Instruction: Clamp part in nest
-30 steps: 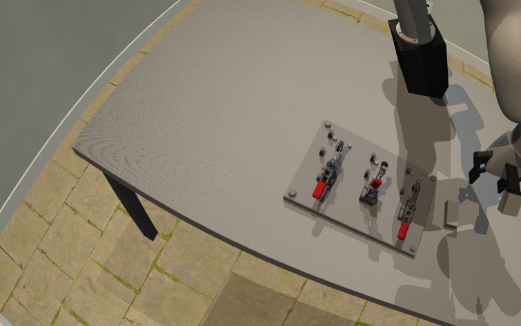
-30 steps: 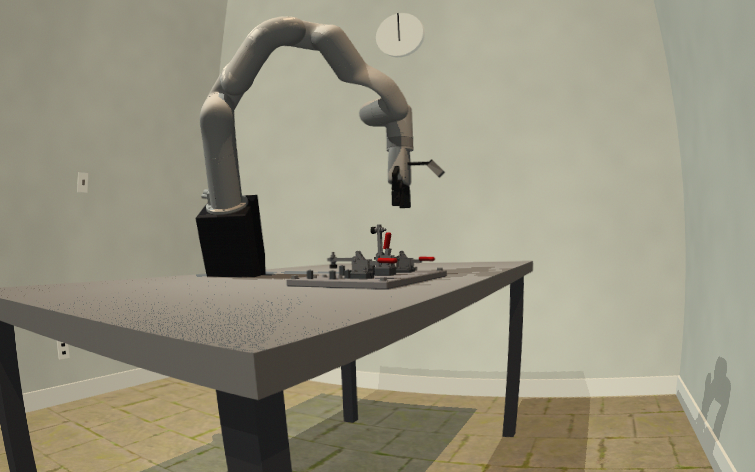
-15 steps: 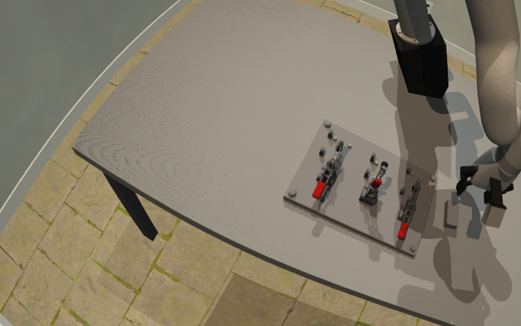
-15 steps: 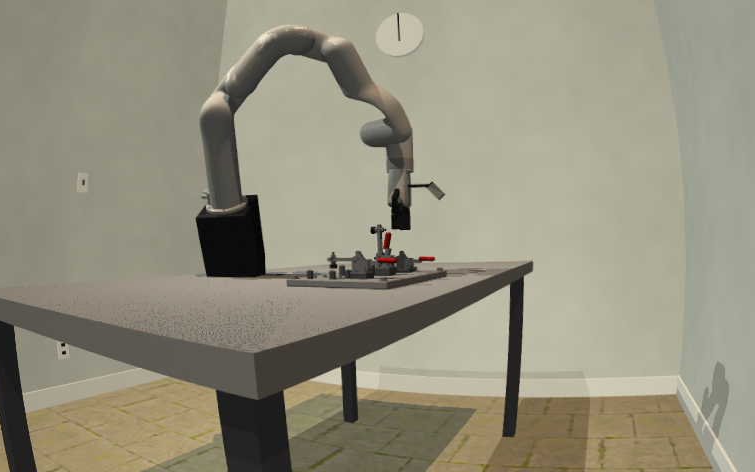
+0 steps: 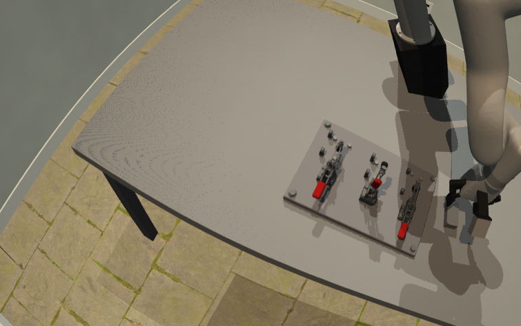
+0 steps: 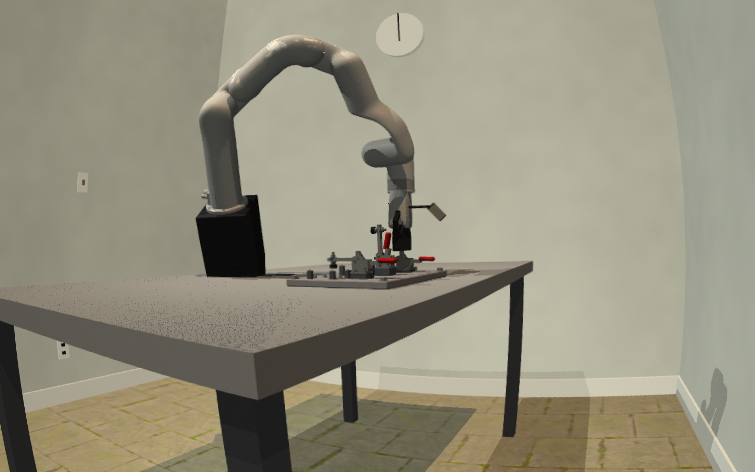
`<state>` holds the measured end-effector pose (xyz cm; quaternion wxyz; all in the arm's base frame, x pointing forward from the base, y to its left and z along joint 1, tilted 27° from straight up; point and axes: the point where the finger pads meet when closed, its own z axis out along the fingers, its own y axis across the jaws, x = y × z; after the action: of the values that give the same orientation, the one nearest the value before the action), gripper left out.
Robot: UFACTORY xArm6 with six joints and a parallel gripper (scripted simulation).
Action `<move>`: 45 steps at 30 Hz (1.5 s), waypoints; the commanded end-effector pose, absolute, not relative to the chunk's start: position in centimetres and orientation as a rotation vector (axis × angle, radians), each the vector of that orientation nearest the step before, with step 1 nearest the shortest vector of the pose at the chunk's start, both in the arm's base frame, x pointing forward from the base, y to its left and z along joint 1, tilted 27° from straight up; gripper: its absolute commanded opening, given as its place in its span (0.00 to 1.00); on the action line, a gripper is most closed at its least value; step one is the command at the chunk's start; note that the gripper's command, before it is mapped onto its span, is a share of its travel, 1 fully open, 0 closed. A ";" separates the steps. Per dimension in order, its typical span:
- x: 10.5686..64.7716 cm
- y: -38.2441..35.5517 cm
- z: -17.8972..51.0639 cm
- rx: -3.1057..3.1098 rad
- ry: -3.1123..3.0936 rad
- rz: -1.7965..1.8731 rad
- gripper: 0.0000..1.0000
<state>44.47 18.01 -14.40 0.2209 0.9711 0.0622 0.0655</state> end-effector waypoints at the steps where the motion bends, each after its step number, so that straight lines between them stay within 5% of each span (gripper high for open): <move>1: 44.9 17.8 -15.1 2.686 0.172 0.188 1.00; 45: 45.3 16.7 -17.4 2.686 0.172 0.188 1.00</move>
<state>45.06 16.83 -17.05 0.2209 0.9710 0.0622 0.0665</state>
